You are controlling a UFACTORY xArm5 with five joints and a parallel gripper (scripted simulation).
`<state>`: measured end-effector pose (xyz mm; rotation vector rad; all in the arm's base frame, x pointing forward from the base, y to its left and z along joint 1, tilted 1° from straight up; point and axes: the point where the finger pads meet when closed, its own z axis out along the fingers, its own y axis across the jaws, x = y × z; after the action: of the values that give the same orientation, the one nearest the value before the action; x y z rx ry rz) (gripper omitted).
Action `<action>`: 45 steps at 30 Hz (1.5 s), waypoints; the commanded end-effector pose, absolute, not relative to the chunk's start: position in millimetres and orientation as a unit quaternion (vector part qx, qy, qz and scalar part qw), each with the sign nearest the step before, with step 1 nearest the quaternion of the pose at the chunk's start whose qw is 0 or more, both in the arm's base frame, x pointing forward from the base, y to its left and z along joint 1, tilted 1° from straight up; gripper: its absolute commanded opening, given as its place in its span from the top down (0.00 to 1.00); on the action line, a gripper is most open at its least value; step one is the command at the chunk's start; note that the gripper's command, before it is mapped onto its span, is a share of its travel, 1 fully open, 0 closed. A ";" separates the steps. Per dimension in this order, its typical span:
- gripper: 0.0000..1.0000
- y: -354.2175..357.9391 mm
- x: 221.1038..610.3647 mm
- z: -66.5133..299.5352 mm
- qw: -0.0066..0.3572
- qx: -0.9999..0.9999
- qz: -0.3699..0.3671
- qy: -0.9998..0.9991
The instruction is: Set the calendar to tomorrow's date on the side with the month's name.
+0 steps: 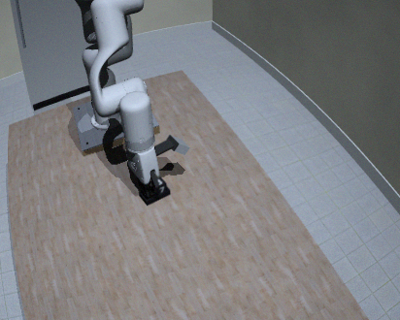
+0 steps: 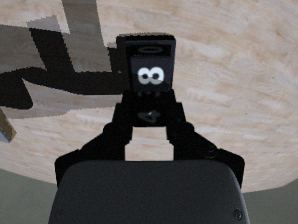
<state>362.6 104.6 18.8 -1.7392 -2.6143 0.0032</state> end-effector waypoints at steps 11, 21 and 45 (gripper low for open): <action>0.71 104.8 363.8 15.0 0.000 -0.553 0.000 -0.833; 0.71 104.7 363.8 11.2 0.000 -0.553 0.000 -0.833; 0.71 104.7 363.8 10.4 0.000 -0.553 0.000 -0.833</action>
<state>362.6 104.3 9.4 -1.7366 -2.6160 0.0031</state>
